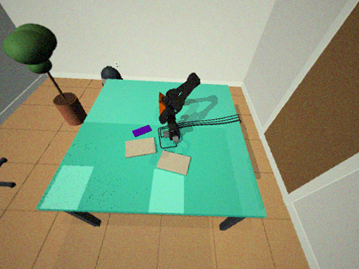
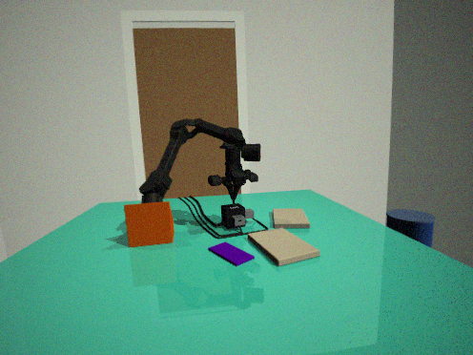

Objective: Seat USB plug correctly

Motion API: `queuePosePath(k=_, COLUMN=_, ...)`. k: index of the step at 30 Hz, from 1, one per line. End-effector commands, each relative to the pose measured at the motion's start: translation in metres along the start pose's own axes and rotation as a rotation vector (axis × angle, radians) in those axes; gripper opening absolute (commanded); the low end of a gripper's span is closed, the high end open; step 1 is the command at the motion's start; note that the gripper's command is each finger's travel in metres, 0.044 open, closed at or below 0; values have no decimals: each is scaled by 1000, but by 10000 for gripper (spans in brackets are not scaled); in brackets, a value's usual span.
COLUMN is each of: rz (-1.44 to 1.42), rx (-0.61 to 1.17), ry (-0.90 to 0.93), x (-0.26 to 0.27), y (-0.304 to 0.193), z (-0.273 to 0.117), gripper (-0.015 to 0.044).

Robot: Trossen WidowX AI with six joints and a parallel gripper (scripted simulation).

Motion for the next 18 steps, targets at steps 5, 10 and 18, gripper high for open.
queuePosePath(k=5, rz=5, rx=3, ry=1, x=0, y=0, z=1, gripper=0)
queuePosePath(k=10, rz=5, rx=3, ry=1, x=0, y=0, z=2, gripper=0)
queuePosePath(k=18, rz=5, rx=3, ry=1, x=0, y=0, z=3, gripper=0)
Point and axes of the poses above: the point midway between the two fingers, 35 mm back from their tips, its own z axis out along the fingers, its own x axis across the jaws, y = z × x, the point moved 1 cm from there along -z, back along the fingers, and after that the axes turned 6 degrees about z, right-handed, at the moved point
